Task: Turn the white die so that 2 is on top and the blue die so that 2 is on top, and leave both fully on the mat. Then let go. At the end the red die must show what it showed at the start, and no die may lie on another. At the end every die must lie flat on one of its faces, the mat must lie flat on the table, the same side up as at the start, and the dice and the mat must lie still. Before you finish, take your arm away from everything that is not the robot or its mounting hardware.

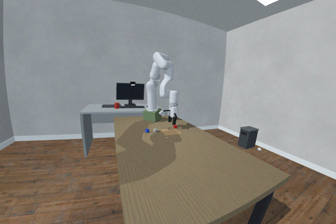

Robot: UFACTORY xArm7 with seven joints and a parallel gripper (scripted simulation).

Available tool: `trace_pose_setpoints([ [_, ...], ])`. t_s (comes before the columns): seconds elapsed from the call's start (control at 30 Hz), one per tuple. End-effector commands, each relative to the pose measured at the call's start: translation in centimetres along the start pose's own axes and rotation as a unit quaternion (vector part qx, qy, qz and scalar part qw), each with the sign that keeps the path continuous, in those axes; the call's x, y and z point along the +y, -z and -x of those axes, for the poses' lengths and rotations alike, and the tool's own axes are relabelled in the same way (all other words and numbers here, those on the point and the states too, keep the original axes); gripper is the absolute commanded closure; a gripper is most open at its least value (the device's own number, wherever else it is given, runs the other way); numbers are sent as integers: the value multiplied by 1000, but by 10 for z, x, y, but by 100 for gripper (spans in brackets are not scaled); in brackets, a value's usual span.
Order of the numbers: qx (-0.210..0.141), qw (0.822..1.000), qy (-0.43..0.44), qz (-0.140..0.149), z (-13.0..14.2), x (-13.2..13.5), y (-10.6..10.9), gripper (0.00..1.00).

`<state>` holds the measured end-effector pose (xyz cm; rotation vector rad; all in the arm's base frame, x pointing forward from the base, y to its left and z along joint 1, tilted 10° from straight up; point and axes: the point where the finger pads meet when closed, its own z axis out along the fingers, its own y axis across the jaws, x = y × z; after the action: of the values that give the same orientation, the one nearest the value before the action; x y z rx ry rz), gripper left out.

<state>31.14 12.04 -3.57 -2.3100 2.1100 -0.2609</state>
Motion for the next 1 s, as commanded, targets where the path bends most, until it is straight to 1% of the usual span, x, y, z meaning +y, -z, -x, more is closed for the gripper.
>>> trace_pose_setpoints([
  [0.0, -1, 1000, 0, -1, 1, -1, 1, 0],
  [0.43, -1, 1000, 0, -1, 1, -1, 3, 0],
  [0.63, -1, 1000, 0, -1, 1, -1, 11, 0],
  [0.87, -1, 1000, 0, -1, 1, -1, 26, 0],
  [0.97, -1, 1000, 0, -1, 1, -1, 28, 0],
])
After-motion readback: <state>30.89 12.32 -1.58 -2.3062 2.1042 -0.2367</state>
